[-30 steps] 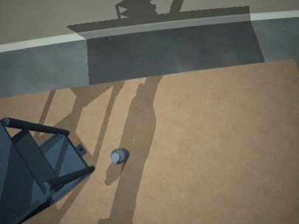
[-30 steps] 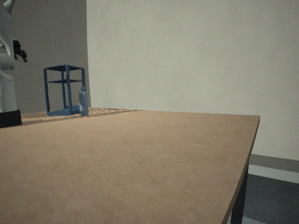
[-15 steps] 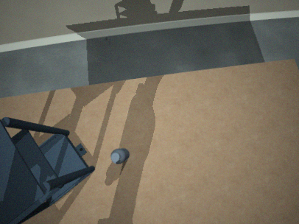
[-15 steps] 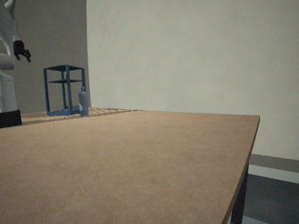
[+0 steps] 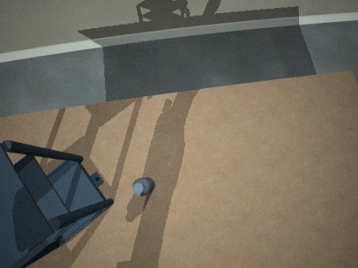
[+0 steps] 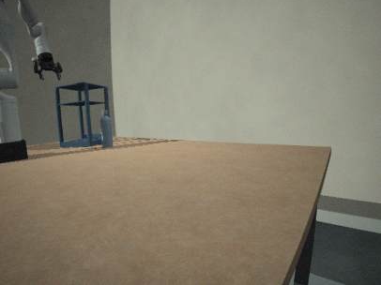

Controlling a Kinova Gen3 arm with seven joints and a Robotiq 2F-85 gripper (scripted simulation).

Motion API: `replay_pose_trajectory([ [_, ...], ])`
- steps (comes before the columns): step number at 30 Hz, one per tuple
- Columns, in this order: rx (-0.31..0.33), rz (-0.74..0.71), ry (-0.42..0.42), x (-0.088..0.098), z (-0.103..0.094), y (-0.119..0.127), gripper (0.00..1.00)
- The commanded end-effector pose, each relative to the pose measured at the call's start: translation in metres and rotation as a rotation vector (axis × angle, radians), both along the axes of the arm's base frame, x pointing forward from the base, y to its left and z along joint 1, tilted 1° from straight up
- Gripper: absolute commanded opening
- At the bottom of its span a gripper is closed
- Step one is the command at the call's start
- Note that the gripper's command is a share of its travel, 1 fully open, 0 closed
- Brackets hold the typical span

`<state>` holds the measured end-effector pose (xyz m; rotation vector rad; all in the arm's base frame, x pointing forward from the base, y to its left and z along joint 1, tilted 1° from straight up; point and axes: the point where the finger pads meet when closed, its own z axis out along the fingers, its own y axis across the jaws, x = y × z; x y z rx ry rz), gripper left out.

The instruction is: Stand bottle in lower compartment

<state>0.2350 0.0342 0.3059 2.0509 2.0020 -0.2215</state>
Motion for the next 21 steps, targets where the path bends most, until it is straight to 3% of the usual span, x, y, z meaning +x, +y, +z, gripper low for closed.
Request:
replay_pose_trajectory([
  [1, 0.028, -0.133, -0.002, 0.017, -0.006, -0.027, 1.00],
  [3, 0.050, -0.224, -0.011, 0.030, -0.010, -0.045, 1.00],
  [11, 0.084, -0.358, -0.022, 0.049, -0.017, -0.071, 1.00],
  [21, 0.084, -0.358, -0.022, 0.049, -0.017, -0.071, 1.00],
])
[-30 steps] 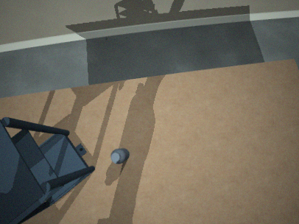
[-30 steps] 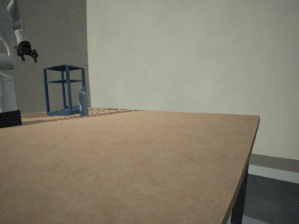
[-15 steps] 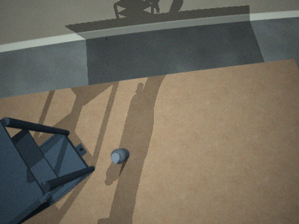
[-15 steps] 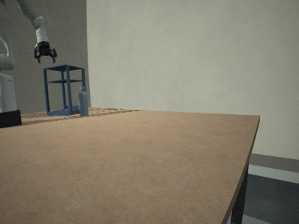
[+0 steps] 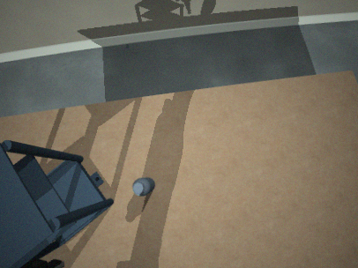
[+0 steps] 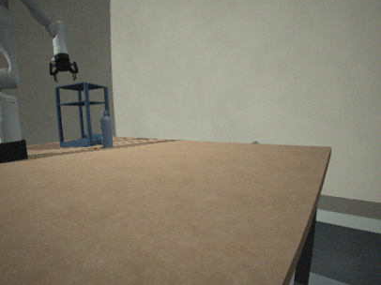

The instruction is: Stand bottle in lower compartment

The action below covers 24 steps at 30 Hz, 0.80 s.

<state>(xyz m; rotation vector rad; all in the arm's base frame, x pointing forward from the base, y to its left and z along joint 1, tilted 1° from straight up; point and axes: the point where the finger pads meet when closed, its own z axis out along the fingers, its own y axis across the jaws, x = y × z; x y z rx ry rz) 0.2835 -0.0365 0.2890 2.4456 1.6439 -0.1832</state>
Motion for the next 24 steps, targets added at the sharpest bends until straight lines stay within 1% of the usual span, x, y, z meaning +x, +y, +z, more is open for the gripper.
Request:
replay_pose_trajectory([
  [1, 0.009, -0.047, -0.003, 0.007, -0.002, -0.009, 1.00],
  [10, 0.009, -0.047, -0.003, 0.007, -0.002, -0.009, 1.00],
  [11, 0.022, -0.095, -0.006, 0.013, -0.005, -0.017, 1.00],
  [21, 0.022, -0.095, -0.006, 0.013, -0.005, -0.017, 1.00],
  [22, 0.032, -0.142, -0.012, 0.020, -0.007, -0.027, 1.00],
  [24, 0.032, -0.142, -0.012, 0.020, -0.007, -0.027, 1.00],
])
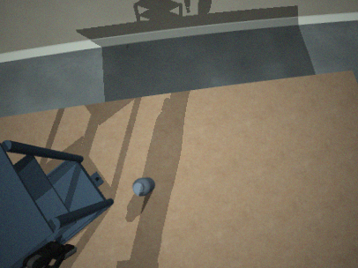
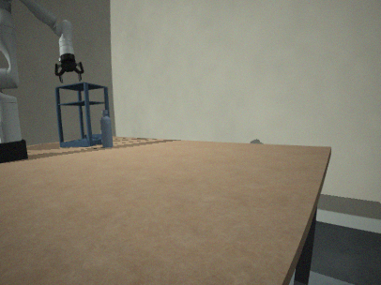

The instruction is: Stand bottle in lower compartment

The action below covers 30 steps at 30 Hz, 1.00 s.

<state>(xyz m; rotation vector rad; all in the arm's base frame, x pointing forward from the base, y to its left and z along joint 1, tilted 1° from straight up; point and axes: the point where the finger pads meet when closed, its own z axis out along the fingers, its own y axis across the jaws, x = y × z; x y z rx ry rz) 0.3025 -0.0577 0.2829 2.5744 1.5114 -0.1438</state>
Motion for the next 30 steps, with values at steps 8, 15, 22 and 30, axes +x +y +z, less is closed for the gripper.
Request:
replay_pose_trajectory([
  [8, -0.012, -0.022, 0.005, 0.001, -0.001, -0.006, 1.00],
  [15, -0.003, -0.061, 0.003, 0.007, -0.003, -0.014, 1.00],
  [22, 0.007, -0.096, 0.002, 0.011, -0.004, -0.019, 1.00],
  [30, 0.007, -0.096, 0.002, 0.011, -0.004, -0.019, 1.00],
])
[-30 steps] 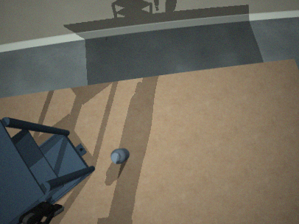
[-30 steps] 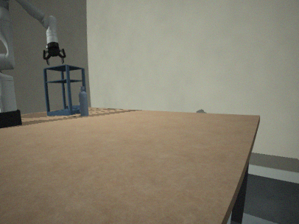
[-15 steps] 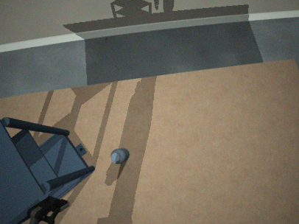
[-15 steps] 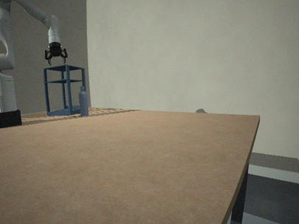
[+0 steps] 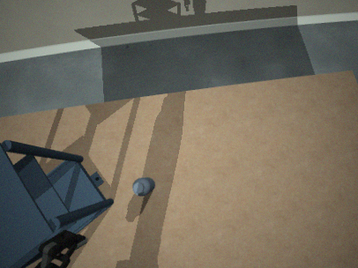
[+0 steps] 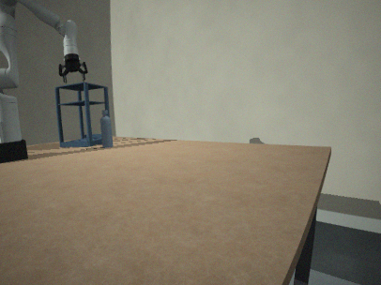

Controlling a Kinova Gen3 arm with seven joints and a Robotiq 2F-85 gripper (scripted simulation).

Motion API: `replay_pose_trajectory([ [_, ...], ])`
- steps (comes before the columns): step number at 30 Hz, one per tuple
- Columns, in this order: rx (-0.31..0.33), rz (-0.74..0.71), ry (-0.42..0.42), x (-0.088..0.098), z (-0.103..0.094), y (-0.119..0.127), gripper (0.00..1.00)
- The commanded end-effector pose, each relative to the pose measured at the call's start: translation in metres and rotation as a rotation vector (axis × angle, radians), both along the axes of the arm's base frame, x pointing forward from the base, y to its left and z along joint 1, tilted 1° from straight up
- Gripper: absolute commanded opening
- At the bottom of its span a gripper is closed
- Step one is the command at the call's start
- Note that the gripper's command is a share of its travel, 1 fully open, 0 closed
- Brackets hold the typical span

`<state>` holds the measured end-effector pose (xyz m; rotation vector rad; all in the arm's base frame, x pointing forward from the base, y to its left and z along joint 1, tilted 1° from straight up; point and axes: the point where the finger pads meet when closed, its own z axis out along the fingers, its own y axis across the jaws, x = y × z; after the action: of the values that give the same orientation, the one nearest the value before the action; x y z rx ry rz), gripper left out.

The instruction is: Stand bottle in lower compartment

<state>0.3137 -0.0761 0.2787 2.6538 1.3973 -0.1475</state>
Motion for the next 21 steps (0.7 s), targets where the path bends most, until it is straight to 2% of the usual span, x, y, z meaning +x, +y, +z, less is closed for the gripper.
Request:
replay_pose_trajectory([
  [1, -0.004, -0.003, 0.001, 0.000, 0.000, -0.001, 1.00],
  [3, 0.004, -0.037, -0.002, 0.005, -0.002, -0.008, 1.00],
  [21, 0.011, -0.070, -0.007, 0.010, -0.003, -0.015, 1.00],
])
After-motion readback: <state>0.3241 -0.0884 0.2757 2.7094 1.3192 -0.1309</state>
